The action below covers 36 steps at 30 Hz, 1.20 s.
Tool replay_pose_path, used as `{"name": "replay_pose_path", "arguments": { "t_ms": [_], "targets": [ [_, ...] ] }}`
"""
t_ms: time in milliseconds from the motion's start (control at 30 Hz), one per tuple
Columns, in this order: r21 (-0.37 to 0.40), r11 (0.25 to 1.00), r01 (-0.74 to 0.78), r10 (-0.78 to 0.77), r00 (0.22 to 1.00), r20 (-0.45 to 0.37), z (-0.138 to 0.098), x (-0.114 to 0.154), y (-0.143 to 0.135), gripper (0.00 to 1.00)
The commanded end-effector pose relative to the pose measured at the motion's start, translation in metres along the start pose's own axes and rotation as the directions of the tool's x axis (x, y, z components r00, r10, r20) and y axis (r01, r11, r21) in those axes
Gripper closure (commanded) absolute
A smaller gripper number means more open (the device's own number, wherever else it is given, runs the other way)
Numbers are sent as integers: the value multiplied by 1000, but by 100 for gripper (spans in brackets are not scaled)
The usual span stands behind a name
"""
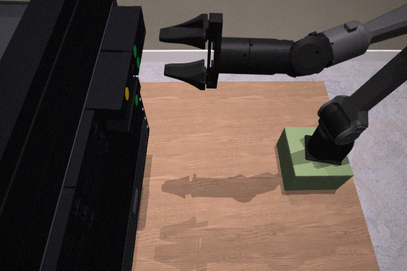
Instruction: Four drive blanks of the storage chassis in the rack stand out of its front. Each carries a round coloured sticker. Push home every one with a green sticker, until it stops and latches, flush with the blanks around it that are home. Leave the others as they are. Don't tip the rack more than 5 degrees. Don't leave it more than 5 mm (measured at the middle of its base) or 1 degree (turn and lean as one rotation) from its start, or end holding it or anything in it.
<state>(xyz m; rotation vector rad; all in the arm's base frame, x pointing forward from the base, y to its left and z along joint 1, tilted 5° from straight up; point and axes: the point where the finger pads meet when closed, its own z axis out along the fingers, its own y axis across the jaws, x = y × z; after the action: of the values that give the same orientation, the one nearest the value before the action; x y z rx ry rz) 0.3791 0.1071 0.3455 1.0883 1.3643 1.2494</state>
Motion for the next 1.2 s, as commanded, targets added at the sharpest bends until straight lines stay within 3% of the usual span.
{"name": "replay_pose_path", "arguments": {
  "t_ms": [0,33,1167],
  "targets": [
    [0,1000,0,0,1000,-1,0,0,0,0],
    [0,1000,0,0,1000,-1,0,0,0,100],
    [0,1000,0,0,1000,-1,-1,0,0,100]
  ]
}}
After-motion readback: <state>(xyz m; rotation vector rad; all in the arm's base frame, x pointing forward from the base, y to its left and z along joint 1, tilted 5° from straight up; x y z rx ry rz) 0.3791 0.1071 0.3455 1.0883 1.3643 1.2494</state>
